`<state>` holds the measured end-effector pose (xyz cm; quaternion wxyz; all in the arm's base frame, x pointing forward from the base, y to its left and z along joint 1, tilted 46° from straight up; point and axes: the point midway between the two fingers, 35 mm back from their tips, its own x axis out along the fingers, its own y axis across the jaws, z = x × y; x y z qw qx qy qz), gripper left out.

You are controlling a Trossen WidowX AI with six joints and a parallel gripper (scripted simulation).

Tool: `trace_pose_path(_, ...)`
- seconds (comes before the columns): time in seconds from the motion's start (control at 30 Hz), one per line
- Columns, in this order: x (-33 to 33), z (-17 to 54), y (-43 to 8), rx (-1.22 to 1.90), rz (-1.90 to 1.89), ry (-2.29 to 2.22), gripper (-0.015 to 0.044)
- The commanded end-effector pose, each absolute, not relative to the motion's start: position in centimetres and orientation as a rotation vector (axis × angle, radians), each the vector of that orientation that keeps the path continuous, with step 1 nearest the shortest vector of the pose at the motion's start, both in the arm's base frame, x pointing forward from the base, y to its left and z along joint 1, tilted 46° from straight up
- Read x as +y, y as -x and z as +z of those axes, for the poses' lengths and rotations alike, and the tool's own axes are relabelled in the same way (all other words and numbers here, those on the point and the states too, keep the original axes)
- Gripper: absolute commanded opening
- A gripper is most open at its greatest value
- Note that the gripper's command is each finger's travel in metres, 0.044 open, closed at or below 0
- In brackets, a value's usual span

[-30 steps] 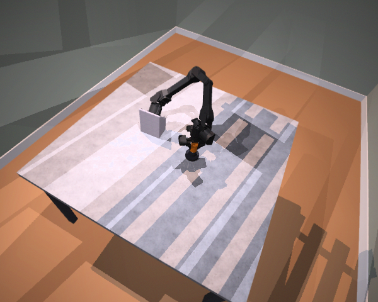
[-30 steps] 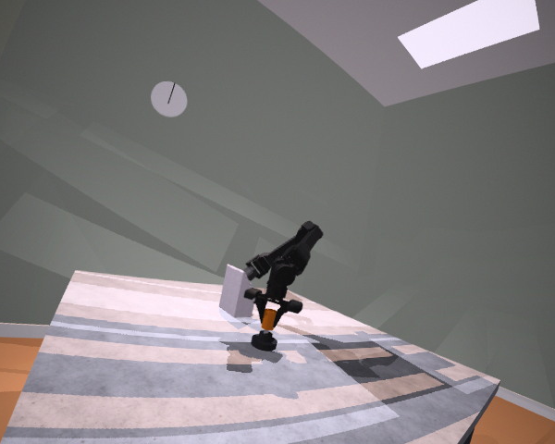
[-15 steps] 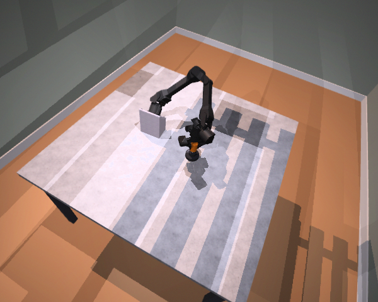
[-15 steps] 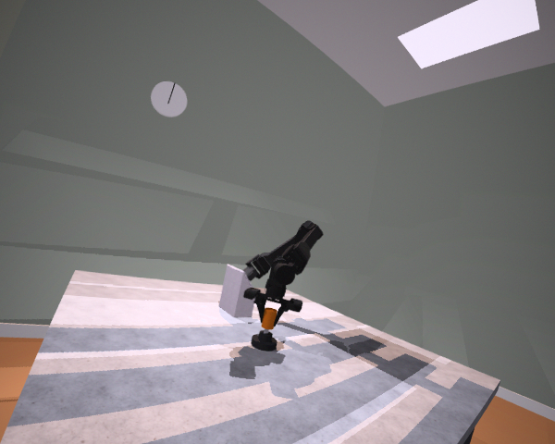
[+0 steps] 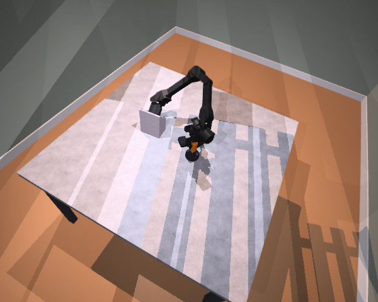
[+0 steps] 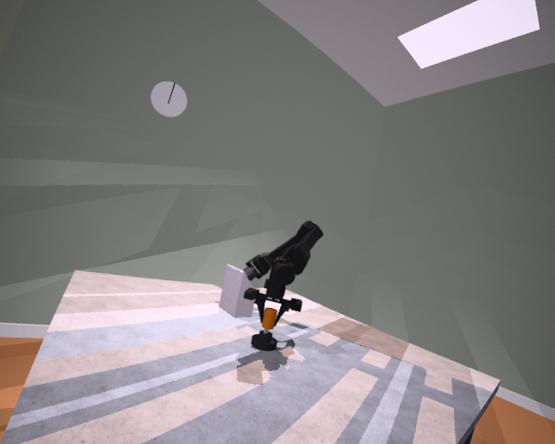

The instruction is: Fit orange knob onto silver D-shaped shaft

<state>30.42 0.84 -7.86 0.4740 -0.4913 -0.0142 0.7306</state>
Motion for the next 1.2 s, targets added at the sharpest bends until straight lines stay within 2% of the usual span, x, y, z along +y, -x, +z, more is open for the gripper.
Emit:
trace_pose_path(0.0,0.66,-7.9,-30.65,-0.043,1.782,1.213,0.0)
trace_pose_path(1.03,0.5,-7.81,-30.68,-0.043,1.782,1.213,0.0)
trace_pose_path(1.17,0.5,-7.75,-30.61,0.035,1.766,1.15,0.0)
